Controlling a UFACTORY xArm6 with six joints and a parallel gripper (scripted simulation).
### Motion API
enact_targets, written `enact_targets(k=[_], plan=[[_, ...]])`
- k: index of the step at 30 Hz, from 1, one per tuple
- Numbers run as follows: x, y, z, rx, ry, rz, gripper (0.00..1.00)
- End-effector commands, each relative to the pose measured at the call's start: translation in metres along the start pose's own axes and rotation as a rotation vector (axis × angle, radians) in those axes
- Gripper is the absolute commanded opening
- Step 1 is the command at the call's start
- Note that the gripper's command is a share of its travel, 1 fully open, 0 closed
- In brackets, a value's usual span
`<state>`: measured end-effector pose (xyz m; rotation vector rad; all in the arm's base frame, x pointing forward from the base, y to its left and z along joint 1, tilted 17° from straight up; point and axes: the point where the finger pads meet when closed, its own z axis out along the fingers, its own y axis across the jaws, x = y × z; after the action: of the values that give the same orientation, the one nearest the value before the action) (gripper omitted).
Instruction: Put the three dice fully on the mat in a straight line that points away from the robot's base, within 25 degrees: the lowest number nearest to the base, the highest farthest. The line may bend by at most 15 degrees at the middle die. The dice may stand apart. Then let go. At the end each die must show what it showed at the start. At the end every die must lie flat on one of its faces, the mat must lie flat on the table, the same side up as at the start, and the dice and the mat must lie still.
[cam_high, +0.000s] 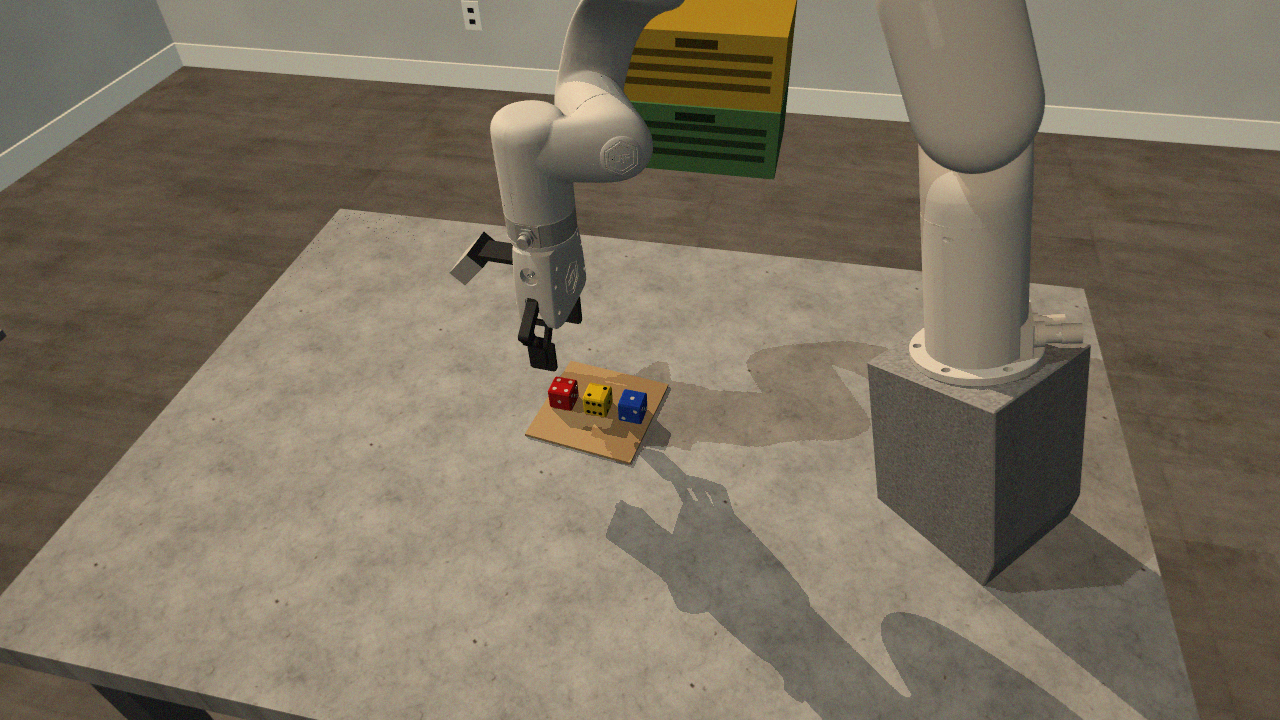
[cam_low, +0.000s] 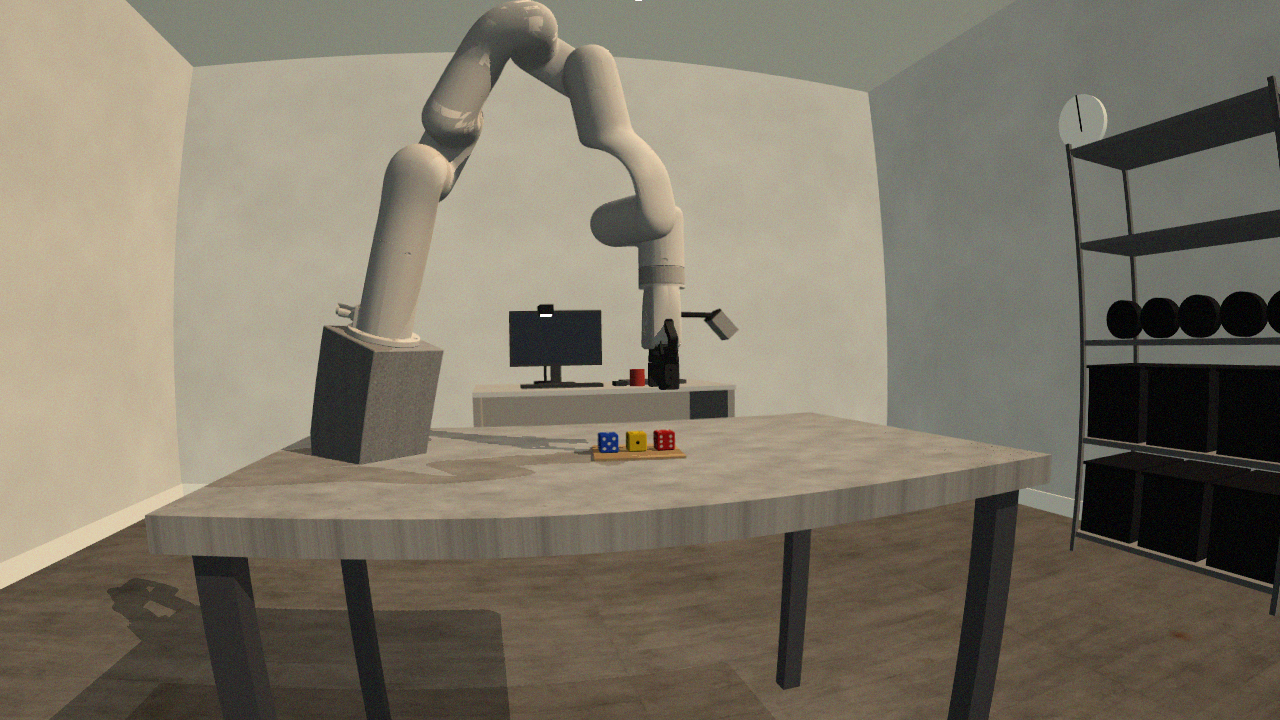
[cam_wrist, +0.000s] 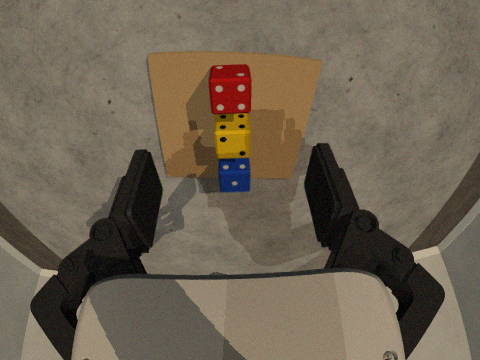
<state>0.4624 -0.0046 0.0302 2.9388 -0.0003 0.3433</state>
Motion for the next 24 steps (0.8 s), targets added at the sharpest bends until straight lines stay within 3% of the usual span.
enact_targets(k=[1, 24], plan=[[0.0018, 0.0, -0.0014, 0.001, 0.004, 0.0, 1.0], [0.0018, 0.0, -0.0105, 0.0, 0.004, 0.0, 1.0]])
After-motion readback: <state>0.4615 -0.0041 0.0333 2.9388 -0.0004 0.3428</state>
